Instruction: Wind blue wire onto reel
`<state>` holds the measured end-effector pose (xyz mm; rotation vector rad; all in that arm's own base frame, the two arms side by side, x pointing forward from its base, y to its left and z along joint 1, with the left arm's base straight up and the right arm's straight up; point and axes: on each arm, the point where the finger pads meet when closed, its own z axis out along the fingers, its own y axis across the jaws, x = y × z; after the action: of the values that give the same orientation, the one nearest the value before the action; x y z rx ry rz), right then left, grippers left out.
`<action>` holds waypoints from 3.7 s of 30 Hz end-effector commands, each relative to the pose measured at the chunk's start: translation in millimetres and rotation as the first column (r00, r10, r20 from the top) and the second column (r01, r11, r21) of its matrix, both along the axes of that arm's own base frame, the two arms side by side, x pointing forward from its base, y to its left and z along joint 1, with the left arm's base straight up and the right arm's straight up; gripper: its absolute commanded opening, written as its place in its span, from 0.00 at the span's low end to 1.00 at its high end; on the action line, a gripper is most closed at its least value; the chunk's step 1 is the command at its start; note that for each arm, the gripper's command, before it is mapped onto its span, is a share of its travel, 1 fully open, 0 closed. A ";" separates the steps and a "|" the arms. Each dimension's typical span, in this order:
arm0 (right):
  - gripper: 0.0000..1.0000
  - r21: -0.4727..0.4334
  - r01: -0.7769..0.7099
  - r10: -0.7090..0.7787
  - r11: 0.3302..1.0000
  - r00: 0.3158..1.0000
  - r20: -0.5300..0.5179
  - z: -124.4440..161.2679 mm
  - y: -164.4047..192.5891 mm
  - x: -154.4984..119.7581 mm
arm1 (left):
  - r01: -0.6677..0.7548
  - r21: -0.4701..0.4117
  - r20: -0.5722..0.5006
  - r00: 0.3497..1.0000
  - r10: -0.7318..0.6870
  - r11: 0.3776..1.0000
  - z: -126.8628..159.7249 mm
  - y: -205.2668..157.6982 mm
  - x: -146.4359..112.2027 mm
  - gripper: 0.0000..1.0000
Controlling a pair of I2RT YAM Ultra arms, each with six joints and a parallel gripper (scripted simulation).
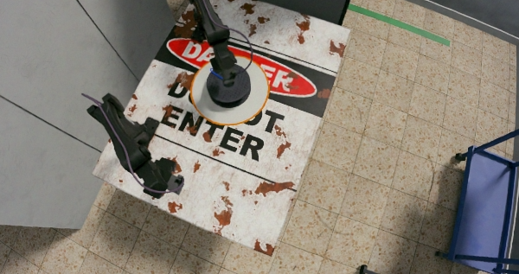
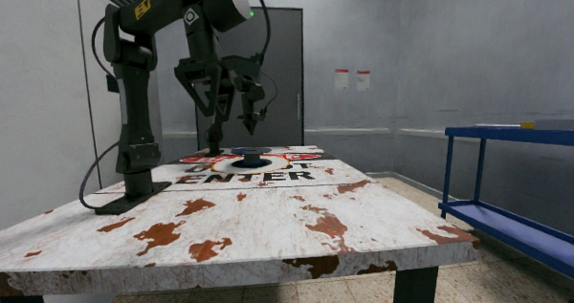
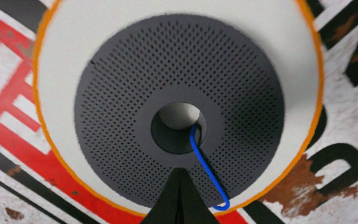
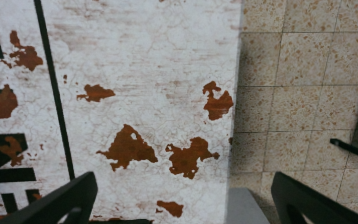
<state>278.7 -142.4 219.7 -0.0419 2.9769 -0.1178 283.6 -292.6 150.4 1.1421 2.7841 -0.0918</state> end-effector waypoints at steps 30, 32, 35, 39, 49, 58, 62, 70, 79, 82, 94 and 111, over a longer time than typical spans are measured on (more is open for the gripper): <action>1.00 -0.010 0.005 -0.005 1.000 1.000 0.008 7.3 2.8 -4.2 | 0.429 -0.694 0.704 0.570 0.423 0.578 256.1 21.7 -13.9 0.00; 1.00 -0.010 0.005 -0.005 1.000 1.000 0.008 7.3 2.8 -4.2 | 0.431 -0.695 0.705 0.568 0.425 0.576 256.8 22.2 -14.3 0.00; 1.00 -0.010 0.005 -0.005 1.000 1.000 0.008 7.3 2.8 -4.2 | 0.431 -0.695 0.705 0.568 0.425 0.576 256.8 22.2 -14.3 0.00; 1.00 -0.010 0.005 -0.005 1.000 1.000 0.008 7.3 2.8 -4.2 | 0.423 -0.695 0.705 0.562 0.433 0.582 256.8 25.8 -10.7 0.00; 1.00 -0.010 0.005 -0.005 1.000 1.000 0.008 7.3 2.8 -4.2 | 0.180 -0.695 0.705 0.364 0.609 0.697 256.8 144.9 68.3 0.00; 1.00 -0.010 0.005 -0.005 1.000 1.000 0.008 7.3 2.8 -4.2 | -0.136 -0.695 0.705 0.067 0.706 0.706 256.8 310.1 97.6 0.00; 1.00 -0.010 0.005 -0.005 1.000 1.000 0.008 7.3 2.8 -4.2 | -0.309 -0.695 0.705 -0.112 0.700 0.650 256.8 405.1 81.1 0.00; 1.00 -0.010 0.005 -0.005 1.000 1.000 0.008 7.3 2.8 -4.2 | -0.528 -0.695 0.705 -0.364 0.609 0.489 256.8 532.3 13.3 0.00; 1.00 -0.010 0.005 -0.005 1.000 1.000 0.008 7.3 2.8 -4.2 | -0.708 -0.695 0.705 -0.635 0.316 0.126 256.8 654.6 -163.0 0.00; 1.00 -0.010 0.005 -0.005 1.000 1.000 0.008 7.3 2.8 -4.2 | -0.719 -0.695 0.705 -0.677 0.211 0.012 256.8 669.2 -222.1 0.00; 0.53 -0.010 0.005 -0.005 1.000 1.000 0.008 7.3 2.8 -4.2 | -0.719 -0.695 0.705 -0.677 0.210 0.011 256.8 669.3 -222.8 0.00; 0.30 -0.008 0.012 -0.012 1.000 1.000 0.004 0.3 19.0 -21.5 | -0.719 -0.695 0.705 -0.677 0.210 0.011 256.8 669.3 -222.8 0.00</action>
<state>244.4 -123.9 214.1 -0.0303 2.9924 -0.1089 63.1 378.3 390.9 -1.1292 1.3271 1.0633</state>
